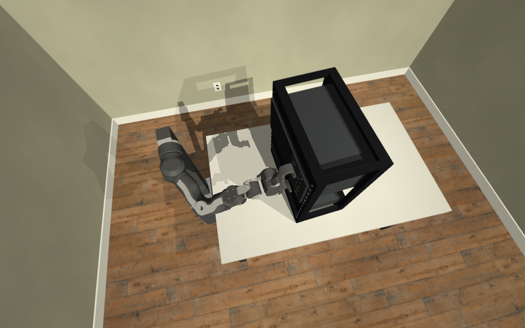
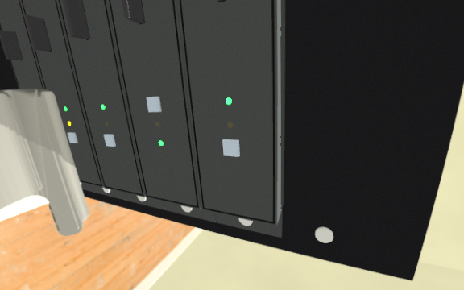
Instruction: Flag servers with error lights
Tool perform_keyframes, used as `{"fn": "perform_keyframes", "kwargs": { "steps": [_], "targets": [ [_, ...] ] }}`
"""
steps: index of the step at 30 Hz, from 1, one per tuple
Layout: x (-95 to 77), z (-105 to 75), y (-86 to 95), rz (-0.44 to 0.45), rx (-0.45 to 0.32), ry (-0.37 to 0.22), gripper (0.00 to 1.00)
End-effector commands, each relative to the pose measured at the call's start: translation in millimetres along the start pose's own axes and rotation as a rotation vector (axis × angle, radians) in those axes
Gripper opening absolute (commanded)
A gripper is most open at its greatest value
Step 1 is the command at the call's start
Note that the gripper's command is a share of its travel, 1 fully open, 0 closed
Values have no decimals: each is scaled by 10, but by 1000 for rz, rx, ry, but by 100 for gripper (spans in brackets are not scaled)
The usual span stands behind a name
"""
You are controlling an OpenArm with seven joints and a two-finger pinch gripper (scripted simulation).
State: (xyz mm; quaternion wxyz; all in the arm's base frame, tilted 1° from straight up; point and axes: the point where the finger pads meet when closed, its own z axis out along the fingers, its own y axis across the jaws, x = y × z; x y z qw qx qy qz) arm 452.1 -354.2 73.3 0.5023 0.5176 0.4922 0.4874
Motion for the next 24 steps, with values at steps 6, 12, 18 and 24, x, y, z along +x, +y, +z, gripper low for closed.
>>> {"fn": "perform_keyframes", "kwargs": {
  "steps": [6,12,18,24],
  "targets": [
    [0,-4,4,-3,2,1,100],
    [0,-4,4,-3,2,1,100],
    [0,-4,4,-3,2,1,0],
    [0,-4,4,-3,2,1,0]
  ]
}}
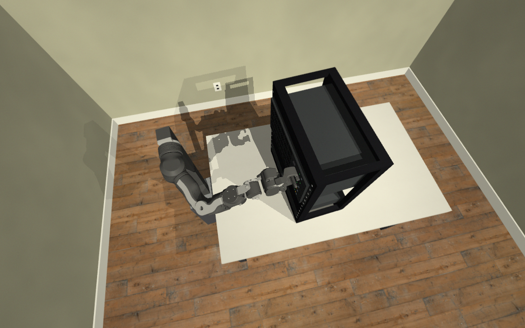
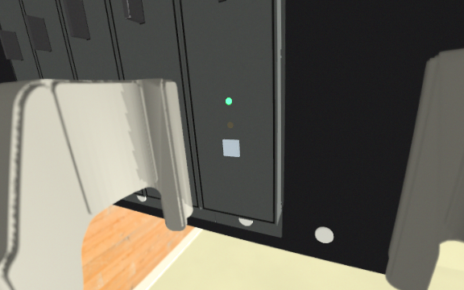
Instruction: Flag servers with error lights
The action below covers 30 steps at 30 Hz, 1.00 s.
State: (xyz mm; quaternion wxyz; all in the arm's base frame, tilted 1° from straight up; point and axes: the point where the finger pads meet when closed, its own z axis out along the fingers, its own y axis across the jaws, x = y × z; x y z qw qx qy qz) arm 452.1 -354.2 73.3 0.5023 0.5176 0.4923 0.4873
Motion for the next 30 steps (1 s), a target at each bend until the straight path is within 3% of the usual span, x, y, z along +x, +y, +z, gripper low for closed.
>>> {"fn": "perform_keyframes", "kwargs": {
  "steps": [1,26,27,30],
  "targets": [
    [0,-4,4,-3,2,1,0],
    [0,-4,4,-3,2,1,0],
    [0,-4,4,-3,2,1,10],
    [6,-6,3,-4,1,2,10]
  ]
}}
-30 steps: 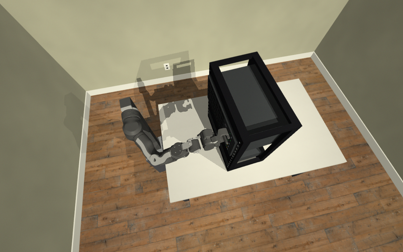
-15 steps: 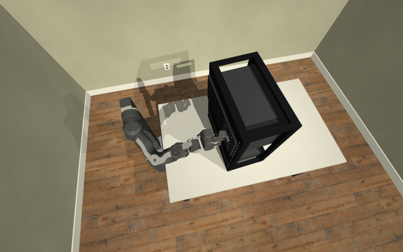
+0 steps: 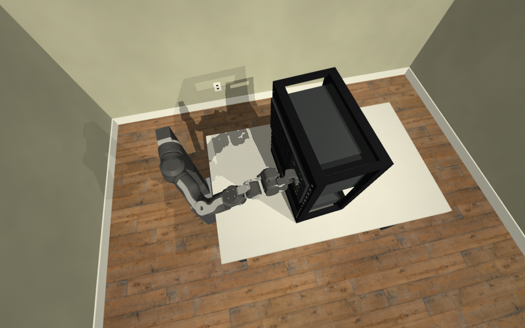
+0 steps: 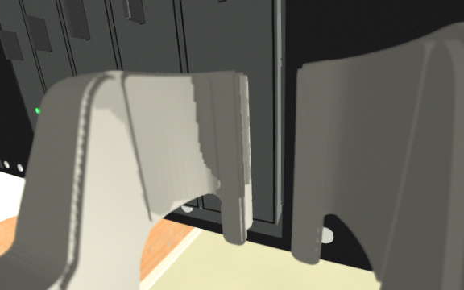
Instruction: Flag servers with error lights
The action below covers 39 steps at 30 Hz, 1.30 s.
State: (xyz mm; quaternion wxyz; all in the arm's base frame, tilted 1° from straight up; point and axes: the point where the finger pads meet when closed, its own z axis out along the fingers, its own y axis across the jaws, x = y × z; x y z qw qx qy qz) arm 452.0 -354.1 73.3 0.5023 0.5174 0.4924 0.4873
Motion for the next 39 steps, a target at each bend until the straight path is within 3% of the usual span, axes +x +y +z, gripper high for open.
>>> {"fn": "perform_keyframes", "kwargs": {
  "steps": [1,12,24,26,39],
  "targets": [
    [9,-7,1,-4,1,3,10],
    [36,-49,-100,-1,-4,-3,10],
    [163,-217,-500,-1,-12,-5,10],
    [163,-217,-500,-1,-12,-5,10],
    [409,-497,-1247,-4,-6,-5,10]
  ]
}}
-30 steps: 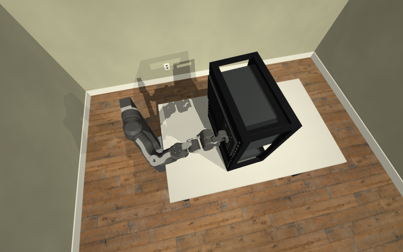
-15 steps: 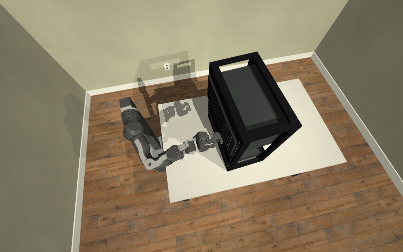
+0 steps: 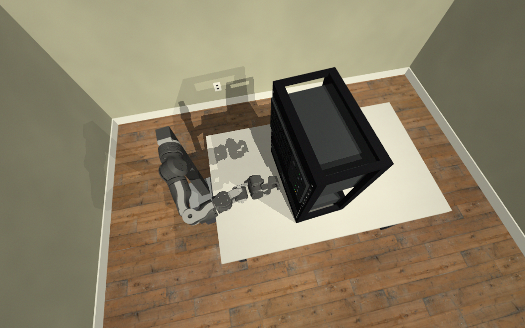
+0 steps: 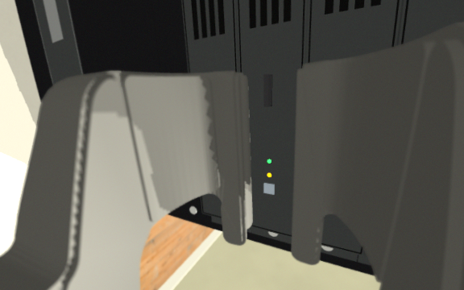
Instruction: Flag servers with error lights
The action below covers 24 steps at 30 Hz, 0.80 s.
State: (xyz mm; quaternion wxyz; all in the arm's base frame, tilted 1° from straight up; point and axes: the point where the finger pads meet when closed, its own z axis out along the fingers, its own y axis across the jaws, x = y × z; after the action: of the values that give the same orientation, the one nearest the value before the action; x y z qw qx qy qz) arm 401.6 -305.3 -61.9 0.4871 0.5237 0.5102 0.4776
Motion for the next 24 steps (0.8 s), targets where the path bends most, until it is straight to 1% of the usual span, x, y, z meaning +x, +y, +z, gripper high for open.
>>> {"fn": "perform_keyframes", "kwargs": {
  "steps": [1,2,4,10,15,19,24],
  "targets": [
    [-25,-28,60,3,-56,-21,10],
    [-4,-49,-3,3,-56,-21,10],
    [-4,-49,-3,3,-56,-21,10],
    [113,-160,-345,3,-56,-21,10],
    [180,-225,-544,2,-56,-21,10],
    [207,-251,-627,2,-56,-22,10],
    [215,-259,-650,2,-56,-22,10]
  ]
}}
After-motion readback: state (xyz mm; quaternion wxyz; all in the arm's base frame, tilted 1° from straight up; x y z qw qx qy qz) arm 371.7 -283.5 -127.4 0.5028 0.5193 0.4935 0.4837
